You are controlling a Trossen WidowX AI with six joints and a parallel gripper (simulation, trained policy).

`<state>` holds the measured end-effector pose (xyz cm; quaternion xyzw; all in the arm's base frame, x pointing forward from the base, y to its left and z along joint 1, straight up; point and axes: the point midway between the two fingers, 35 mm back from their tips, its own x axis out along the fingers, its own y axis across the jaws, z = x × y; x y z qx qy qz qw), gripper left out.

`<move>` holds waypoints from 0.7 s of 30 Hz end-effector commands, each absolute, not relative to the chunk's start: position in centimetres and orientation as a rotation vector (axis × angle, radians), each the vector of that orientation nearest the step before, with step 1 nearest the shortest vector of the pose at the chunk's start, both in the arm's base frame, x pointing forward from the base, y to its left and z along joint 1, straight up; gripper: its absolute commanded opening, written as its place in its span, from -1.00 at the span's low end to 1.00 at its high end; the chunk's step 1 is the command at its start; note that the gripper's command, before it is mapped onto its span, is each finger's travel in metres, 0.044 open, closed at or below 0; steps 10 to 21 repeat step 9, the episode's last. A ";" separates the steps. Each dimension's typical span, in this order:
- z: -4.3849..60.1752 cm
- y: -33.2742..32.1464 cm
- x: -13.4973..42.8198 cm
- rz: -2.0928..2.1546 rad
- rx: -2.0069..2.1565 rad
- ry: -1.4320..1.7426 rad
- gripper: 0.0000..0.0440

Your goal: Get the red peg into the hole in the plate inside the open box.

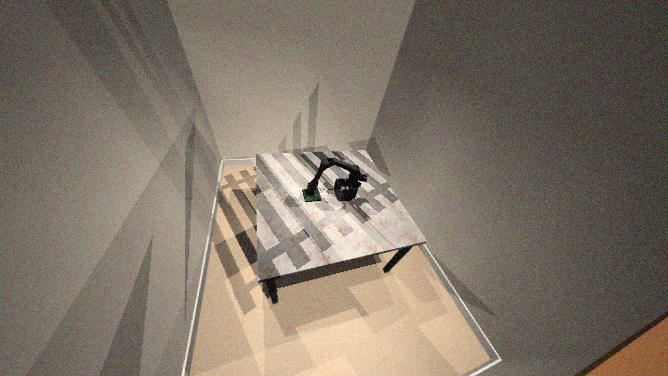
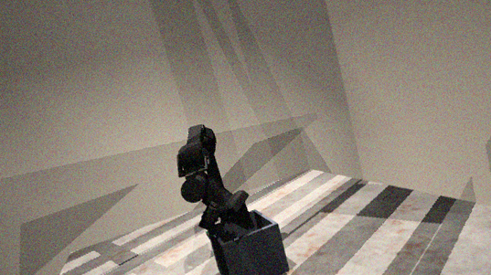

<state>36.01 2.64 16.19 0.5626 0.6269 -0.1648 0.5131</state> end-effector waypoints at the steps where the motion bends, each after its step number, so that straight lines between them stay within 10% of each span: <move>1: 16.8 2.5 36.5 -0.356 1.361 1.501 -0.37; 21: 17.1 2.2 37.4 -0.288 1.370 1.499 -0.39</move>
